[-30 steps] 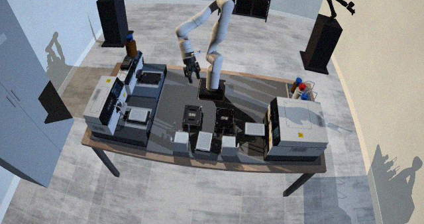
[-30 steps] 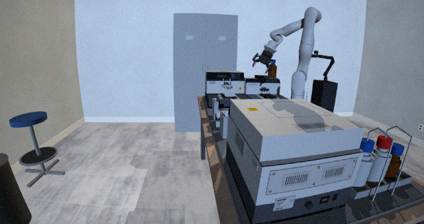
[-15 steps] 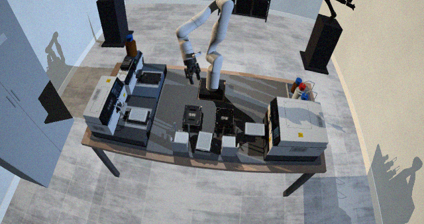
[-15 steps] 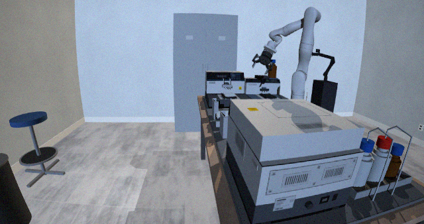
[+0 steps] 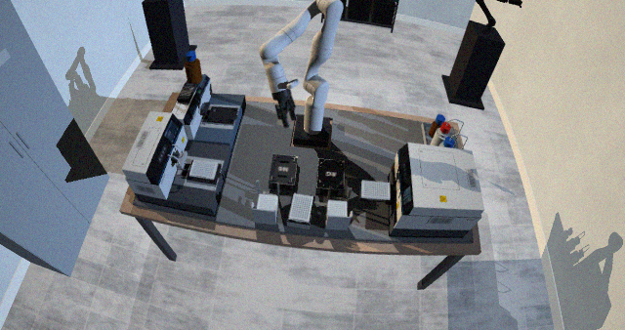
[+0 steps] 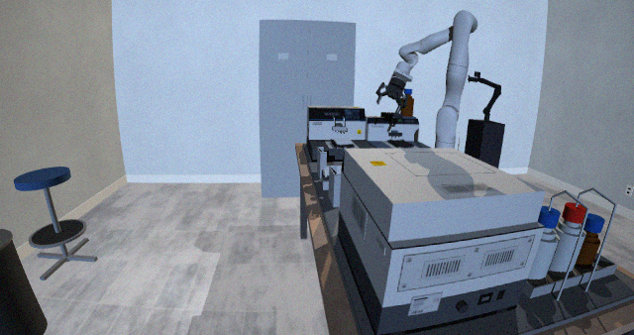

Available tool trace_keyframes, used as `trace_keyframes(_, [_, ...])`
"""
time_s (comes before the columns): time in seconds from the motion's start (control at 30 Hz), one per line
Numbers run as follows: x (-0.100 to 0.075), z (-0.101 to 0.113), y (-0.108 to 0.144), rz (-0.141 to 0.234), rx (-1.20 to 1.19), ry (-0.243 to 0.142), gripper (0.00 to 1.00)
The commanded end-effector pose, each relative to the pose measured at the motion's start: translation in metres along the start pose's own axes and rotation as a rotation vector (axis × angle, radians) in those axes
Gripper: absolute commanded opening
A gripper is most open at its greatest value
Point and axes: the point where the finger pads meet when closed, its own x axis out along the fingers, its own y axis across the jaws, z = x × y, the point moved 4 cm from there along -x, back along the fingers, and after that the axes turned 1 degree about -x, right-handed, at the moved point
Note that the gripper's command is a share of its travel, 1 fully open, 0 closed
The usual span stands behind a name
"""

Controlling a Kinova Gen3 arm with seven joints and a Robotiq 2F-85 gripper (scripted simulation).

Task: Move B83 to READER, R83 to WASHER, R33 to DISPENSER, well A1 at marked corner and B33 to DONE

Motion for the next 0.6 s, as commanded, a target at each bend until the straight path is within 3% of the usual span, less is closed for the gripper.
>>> trace_keyframes(0.0, [0.003,-0.001,0.000,-0.015,-0.027,-0.003,1.00])
trace_keyframes(0.57, [0.019,-0.005,0.000,-0.089,-0.157,-0.017,1.00])
